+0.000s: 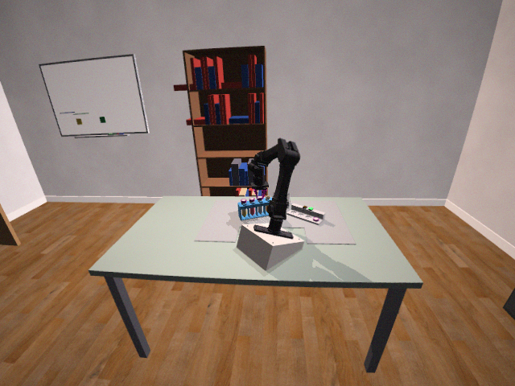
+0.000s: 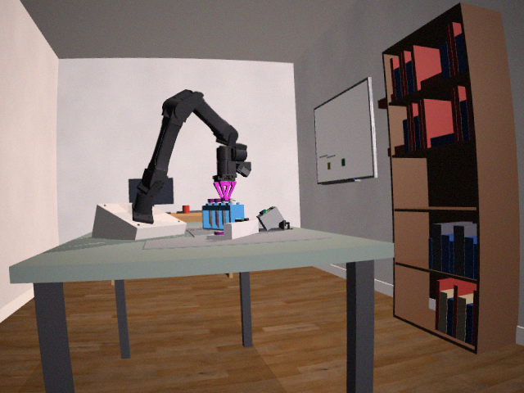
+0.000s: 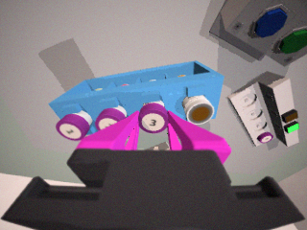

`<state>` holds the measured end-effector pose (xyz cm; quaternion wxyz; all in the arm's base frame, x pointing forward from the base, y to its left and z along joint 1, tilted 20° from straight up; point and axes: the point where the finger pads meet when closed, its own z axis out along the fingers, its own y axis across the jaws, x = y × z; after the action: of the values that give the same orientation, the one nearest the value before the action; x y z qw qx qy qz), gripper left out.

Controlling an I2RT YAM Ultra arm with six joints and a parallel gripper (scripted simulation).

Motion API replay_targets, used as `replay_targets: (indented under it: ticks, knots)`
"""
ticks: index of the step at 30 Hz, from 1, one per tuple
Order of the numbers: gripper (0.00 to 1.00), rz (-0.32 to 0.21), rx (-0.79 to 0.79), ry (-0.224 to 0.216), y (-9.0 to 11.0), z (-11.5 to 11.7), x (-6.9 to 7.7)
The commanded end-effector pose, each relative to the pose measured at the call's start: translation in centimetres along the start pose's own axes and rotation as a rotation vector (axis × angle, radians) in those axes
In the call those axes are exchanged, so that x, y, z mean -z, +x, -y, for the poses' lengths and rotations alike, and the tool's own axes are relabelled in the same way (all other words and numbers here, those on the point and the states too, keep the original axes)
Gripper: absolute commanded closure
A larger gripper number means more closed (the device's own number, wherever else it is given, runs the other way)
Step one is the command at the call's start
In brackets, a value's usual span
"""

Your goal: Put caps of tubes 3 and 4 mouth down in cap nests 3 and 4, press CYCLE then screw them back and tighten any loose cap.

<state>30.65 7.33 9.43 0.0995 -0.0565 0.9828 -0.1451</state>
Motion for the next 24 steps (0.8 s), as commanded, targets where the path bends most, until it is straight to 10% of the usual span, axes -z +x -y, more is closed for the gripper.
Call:
replay_targets:
  ticks: [1, 4, 5, 17, 24]
  knots:
    - [1.00, 0.010, -0.099, -0.004, -0.15, -0.01, 0.27]
    - [1.00, 0.010, -0.099, -0.004, -0.15, -0.01, 0.27]
    - [0.51, 0.010, -0.099, -0.004, -0.15, -0.01, 0.27]
    - [0.51, 0.010, -0.099, -0.004, -0.15, -0.01, 0.27]
    - [0.51, 0.010, 0.181, -0.002, -0.15, -0.02, 0.37]
